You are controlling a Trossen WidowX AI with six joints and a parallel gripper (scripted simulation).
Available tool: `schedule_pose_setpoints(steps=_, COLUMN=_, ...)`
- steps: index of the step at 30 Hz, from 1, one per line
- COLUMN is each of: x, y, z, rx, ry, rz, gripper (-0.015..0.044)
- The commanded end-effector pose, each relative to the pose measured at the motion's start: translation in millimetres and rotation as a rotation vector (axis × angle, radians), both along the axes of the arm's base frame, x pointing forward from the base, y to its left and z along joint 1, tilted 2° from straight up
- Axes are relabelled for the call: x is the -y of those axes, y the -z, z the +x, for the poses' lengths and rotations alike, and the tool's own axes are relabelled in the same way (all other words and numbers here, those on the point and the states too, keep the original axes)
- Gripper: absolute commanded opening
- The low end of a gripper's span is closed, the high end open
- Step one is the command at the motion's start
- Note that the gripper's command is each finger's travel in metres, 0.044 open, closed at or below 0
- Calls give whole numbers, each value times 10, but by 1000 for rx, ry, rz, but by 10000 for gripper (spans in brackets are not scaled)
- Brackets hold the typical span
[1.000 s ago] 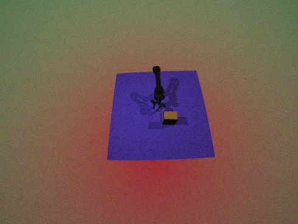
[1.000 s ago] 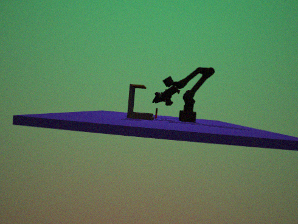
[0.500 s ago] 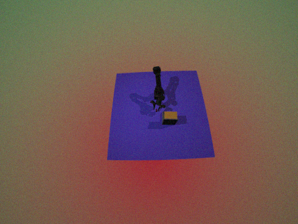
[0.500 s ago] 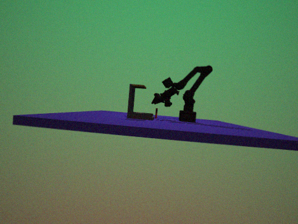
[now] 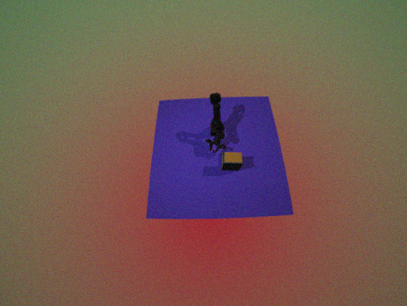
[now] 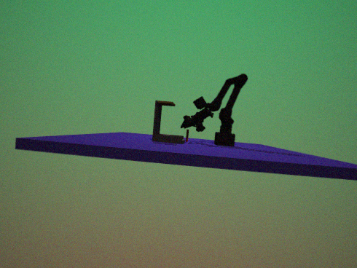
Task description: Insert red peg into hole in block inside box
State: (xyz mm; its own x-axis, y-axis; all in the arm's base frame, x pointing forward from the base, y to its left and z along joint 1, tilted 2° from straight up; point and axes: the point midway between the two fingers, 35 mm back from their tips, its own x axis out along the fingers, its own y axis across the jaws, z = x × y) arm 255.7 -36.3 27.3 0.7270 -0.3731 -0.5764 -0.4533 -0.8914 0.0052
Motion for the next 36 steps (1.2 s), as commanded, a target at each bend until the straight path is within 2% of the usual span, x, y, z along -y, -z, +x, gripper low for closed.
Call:
schedule_pose_setpoints(steps=1, x=-1, y=83, z=-19, rx=-11, ry=-5, rz=-3, gripper=220)
schedule_pose_setpoints(steps=24, x=18, y=404, z=-130, rx=-13, ry=-5, rz=-3, gripper=220)
schedule_pose_setpoints(steps=31, x=19, y=382, z=-113, rx=-8, ry=0, rz=-1, gripper=36)
schedule_pose_setpoints(steps=36, x=19, y=382, z=-113, rx=-8, ry=0, rz=-1, gripper=3)
